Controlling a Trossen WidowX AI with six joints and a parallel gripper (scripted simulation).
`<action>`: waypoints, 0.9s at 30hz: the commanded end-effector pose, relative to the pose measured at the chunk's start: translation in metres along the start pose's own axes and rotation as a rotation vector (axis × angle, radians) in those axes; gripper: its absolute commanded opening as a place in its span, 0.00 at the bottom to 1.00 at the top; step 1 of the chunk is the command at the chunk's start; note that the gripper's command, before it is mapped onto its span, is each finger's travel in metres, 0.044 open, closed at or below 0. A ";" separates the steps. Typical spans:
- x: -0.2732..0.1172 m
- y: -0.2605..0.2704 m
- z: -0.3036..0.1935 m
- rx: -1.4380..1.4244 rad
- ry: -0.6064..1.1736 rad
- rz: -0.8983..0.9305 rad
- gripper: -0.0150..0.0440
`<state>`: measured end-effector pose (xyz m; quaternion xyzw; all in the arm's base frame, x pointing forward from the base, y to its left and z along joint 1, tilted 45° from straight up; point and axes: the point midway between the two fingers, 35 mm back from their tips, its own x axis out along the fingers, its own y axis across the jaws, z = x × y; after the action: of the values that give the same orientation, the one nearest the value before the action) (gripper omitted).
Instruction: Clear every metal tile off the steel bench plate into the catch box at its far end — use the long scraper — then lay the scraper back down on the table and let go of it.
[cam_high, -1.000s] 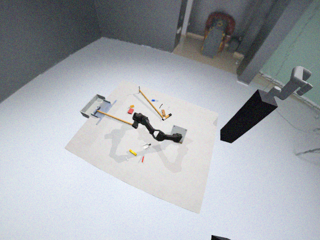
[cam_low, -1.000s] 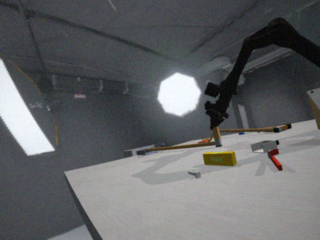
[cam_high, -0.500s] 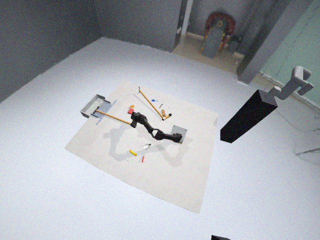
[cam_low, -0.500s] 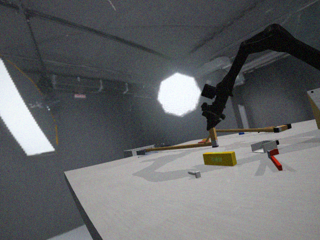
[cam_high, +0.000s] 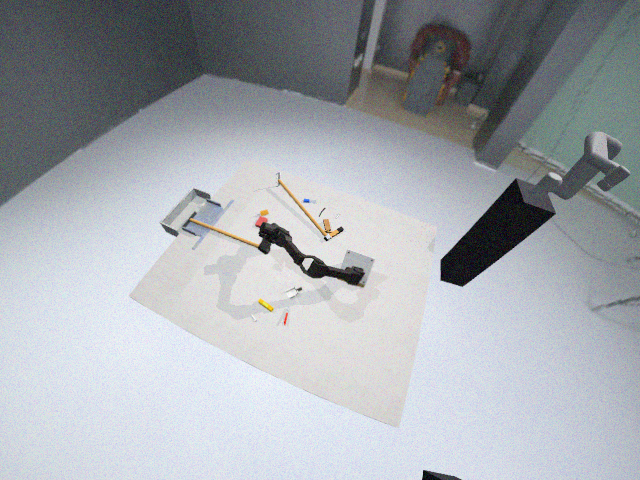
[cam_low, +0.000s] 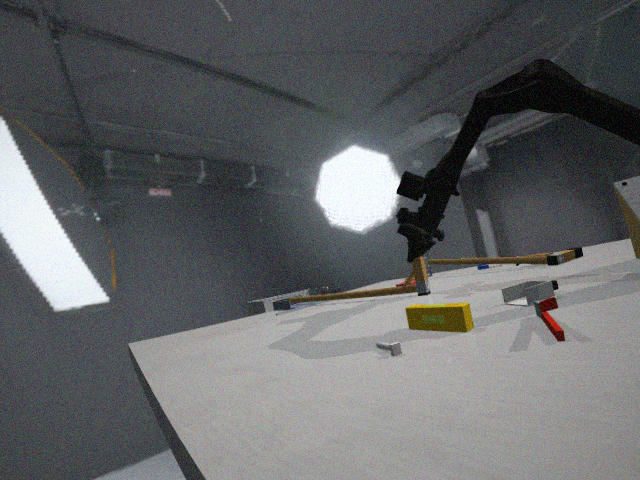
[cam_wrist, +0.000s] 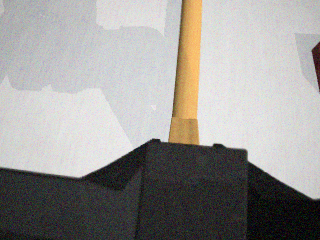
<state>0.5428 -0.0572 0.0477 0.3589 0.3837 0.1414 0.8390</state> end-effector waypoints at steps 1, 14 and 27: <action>-0.001 0.000 -0.001 0.000 0.000 0.000 0.25; 0.000 0.000 0.001 0.000 -0.004 -0.001 0.25; -0.011 0.000 -0.007 0.000 -0.005 -0.002 0.25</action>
<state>0.5346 -0.0568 0.0467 0.3601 0.3852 0.1395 0.8382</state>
